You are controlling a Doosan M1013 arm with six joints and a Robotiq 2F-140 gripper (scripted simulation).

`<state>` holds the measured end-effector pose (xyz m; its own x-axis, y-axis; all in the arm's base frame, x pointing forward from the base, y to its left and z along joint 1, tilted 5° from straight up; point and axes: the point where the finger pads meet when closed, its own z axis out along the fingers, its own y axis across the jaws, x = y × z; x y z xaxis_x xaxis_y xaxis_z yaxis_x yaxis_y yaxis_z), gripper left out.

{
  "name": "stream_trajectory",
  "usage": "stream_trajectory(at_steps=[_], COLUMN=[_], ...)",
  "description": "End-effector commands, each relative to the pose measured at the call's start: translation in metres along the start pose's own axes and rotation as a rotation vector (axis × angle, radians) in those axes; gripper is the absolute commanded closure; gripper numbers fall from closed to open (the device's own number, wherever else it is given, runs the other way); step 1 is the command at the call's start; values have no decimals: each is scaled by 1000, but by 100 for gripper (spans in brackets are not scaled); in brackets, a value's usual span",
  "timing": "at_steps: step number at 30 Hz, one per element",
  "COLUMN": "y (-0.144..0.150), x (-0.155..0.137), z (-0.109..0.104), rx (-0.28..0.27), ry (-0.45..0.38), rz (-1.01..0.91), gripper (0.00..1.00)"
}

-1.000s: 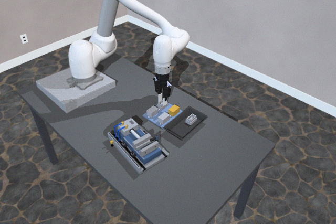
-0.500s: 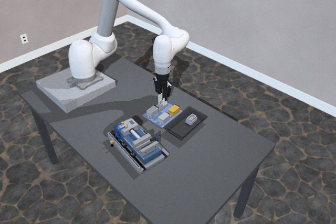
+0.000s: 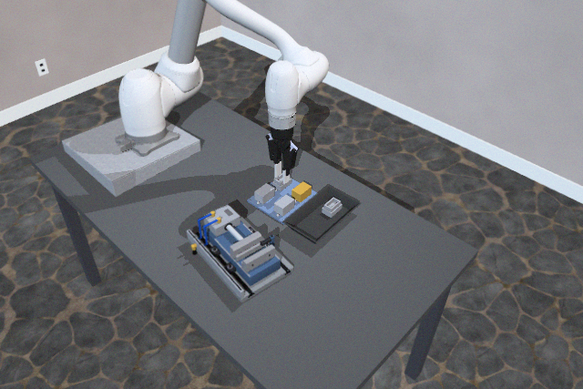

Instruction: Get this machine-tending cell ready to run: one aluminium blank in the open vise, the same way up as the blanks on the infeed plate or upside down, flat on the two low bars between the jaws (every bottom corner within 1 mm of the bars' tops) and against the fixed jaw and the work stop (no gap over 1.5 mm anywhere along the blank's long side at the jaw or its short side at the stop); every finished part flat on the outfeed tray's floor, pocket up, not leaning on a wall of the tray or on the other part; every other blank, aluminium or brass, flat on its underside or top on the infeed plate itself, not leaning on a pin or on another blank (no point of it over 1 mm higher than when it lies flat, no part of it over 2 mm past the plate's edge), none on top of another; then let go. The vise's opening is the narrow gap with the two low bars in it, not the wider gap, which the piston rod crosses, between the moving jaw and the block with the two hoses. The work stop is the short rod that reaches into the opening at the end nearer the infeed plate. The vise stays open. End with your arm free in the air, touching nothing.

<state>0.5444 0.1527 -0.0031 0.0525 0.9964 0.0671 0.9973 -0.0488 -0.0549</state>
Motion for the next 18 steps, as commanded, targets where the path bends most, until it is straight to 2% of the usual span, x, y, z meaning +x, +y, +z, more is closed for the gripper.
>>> stream_trajectory(at_steps=[1,18], y=[0,0], x=[0,0], z=[0,-6], rx=[0,0], ry=[0,0], rz=[0,0], gripper=[100,100])
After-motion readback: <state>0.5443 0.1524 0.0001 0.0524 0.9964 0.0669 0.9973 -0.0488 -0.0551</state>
